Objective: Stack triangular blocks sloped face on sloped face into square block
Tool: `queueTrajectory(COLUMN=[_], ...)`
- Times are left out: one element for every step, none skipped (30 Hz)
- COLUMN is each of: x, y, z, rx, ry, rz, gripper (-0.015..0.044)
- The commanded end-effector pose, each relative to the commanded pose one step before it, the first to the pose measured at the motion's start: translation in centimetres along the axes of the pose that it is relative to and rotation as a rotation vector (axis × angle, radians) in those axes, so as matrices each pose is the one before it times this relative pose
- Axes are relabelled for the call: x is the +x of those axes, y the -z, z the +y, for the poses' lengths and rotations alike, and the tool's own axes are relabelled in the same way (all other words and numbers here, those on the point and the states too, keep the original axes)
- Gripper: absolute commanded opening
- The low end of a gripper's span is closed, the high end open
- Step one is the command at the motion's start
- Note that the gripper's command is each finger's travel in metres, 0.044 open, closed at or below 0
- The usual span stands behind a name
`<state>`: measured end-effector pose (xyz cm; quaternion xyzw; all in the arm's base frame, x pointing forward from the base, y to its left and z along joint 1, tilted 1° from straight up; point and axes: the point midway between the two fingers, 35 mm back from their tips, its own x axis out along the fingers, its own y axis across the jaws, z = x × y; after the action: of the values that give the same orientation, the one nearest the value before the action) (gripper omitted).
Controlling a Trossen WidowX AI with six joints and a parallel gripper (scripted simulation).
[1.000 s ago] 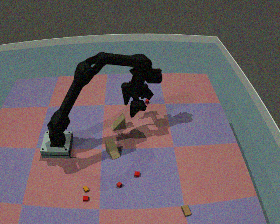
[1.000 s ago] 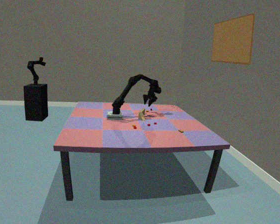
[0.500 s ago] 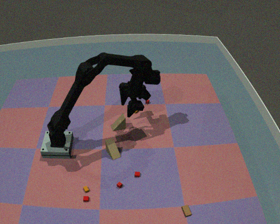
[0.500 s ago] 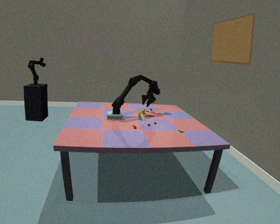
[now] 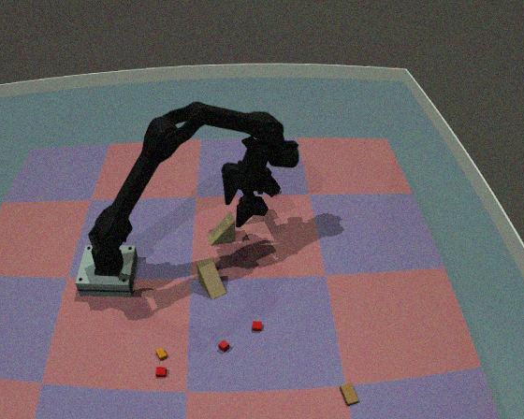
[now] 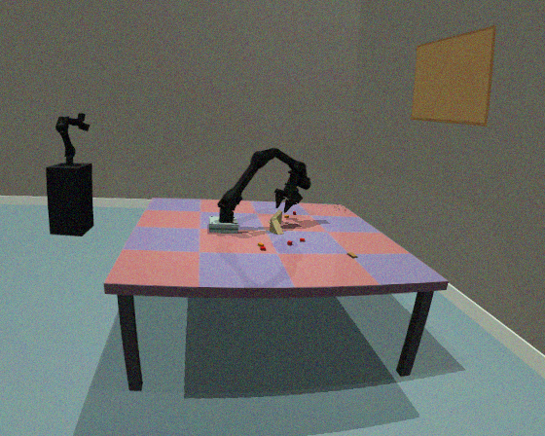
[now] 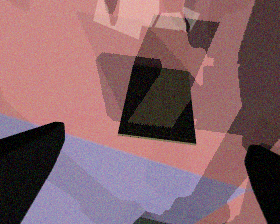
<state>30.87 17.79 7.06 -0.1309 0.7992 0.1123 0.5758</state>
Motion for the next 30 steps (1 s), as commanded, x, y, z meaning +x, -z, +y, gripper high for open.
queueTrajectory(x=[0.895,0.164,0.164,0.164,0.164,0.165,0.165,0.165,0.165,0.165,0.165,0.165,0.165,0.165,0.165,0.165,0.165,0.165,0.166,0.166,0.166,0.166,0.166,0.165,0.165,0.165,0.165,0.166,0.166,0.166], y=[0.008,-0.015,-0.015,-0.014,-0.013,-0.013,-0.012,-0.011,-0.011,-0.01,-0.009,-0.009,-0.008,-0.007,-0.007,-0.006,-0.006,-0.005,-0.004,-0.004,-0.003,-0.002,-0.002,-0.001,-0.001,0.0,0.001,0.001,0.002,0.003], z=[0.041,-0.004,-0.004,-0.004,-0.005,-0.005,-0.005,-0.005,-0.005,-0.005,-0.005,-0.005,-0.005,-0.005,-0.006,-0.006,-0.006,-0.006,-0.006,-0.006,-0.006,-0.006,-0.006,-0.006,-0.006,-0.007,-0.007,-0.007,-0.007,-0.007], rx=[0.0064,0.0001,0.0001,0.0001,0.0001,0.0001,0.0001,0.0001,0.0001,0.0001,0.0001,0.0001,0.0001,0.0001,0.0001,0.0001,0.0001,0.0001,0.0001,0.0001,0.0001,0.0001,0.0001,0.0001,0.0001,0.0001,0.0001,0.0001,0.0001,0.0001], ry=[-0.00242,0.00038,0.00038,0.00038,0.00038,0.00038,0.00038,0.00038,0.00039,0.00039,0.00039,0.00039,0.00039,0.00039,0.00039,0.00039,0.00039,0.00039,0.00039,0.00039,0.00039,0.00039,0.0004,0.0004,0.0004,0.0004,0.0004,0.0004,0.0004,0.0004], rz=[0.01297,0.00187,0.00187,0.00187,0.00187,0.00187,0.00187,0.00187,0.00187,0.00187,0.00187,0.00187,0.00188,0.00188,0.00188,0.00188,0.00188,0.00188,0.00188,0.00188,0.00188,0.00188,0.00188,0.00188,0.00188,0.00188,0.00189,0.00189,0.00189,0.00189], gripper=[0.044,0.044,0.044,0.044,0.044,0.044,0.044,0.044,0.044,0.044,0.044,0.044,0.044,0.044,0.044,0.044,0.044,0.044,0.044,0.044,0.044,0.044,0.044,0.044,0.044,0.044,0.044,0.044,0.044,0.044])
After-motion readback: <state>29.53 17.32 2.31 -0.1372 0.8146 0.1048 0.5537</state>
